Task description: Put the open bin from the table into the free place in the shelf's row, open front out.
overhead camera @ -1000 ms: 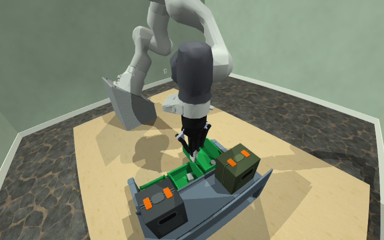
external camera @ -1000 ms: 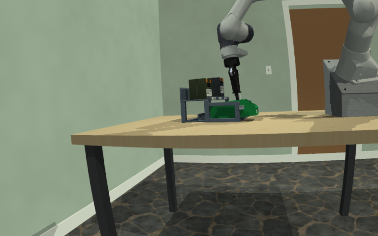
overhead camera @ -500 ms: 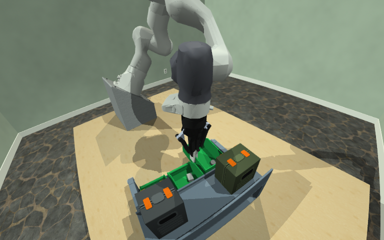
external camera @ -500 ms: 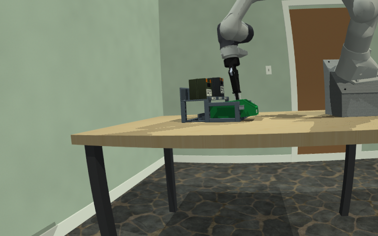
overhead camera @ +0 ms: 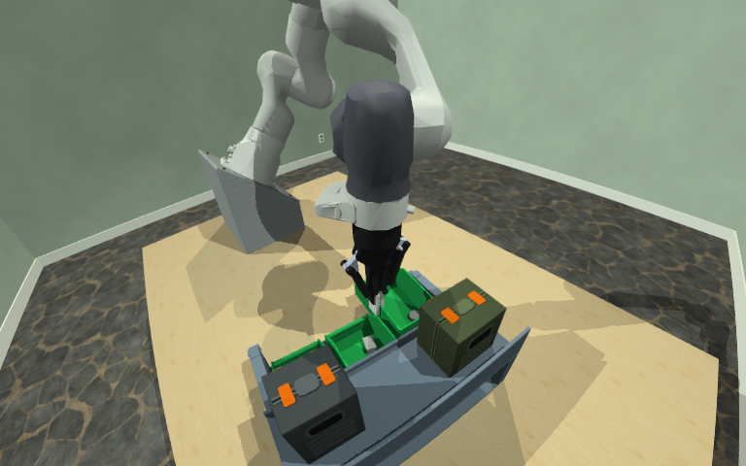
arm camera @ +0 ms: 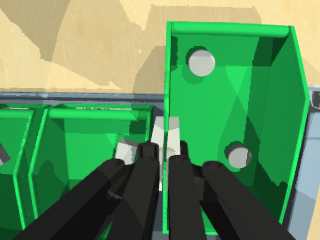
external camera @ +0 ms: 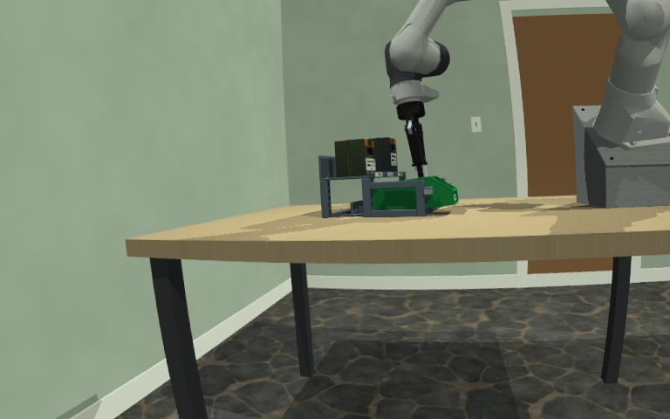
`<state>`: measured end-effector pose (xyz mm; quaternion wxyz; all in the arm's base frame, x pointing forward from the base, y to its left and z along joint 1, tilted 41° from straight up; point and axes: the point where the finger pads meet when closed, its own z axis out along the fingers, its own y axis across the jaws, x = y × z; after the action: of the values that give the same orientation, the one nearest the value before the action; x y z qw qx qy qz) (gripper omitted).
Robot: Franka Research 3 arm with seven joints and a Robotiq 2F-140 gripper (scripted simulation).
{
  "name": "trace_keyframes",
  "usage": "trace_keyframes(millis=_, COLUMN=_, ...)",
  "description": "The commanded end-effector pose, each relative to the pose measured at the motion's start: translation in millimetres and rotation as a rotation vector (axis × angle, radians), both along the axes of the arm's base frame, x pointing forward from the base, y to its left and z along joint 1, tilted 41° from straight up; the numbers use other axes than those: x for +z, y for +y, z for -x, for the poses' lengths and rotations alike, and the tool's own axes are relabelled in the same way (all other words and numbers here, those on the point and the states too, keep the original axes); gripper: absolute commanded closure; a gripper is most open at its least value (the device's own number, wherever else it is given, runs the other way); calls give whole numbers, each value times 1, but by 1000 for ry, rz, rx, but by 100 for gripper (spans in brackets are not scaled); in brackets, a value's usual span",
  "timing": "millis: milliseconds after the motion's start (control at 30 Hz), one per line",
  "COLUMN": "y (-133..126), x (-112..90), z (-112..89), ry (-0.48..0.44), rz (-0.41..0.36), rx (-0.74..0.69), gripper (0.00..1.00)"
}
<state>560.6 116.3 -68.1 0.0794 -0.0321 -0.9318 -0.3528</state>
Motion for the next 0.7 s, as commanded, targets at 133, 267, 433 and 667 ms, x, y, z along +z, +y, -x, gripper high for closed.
trace_keyframes(millis=133, y=-1, x=0, z=-2, ry=1, rz=3, rx=-9, gripper=100)
trace_keyframes(millis=267, y=-1, x=0, z=-2, ry=1, rz=3, rx=-9, gripper=100)
trace_keyframes(millis=433, y=-1, x=0, z=-3, ry=1, rz=3, rx=-10, gripper=100)
trace_keyframes(millis=667, y=-1, x=0, z=-5, ry=-1, rz=3, rx=-11, gripper=100)
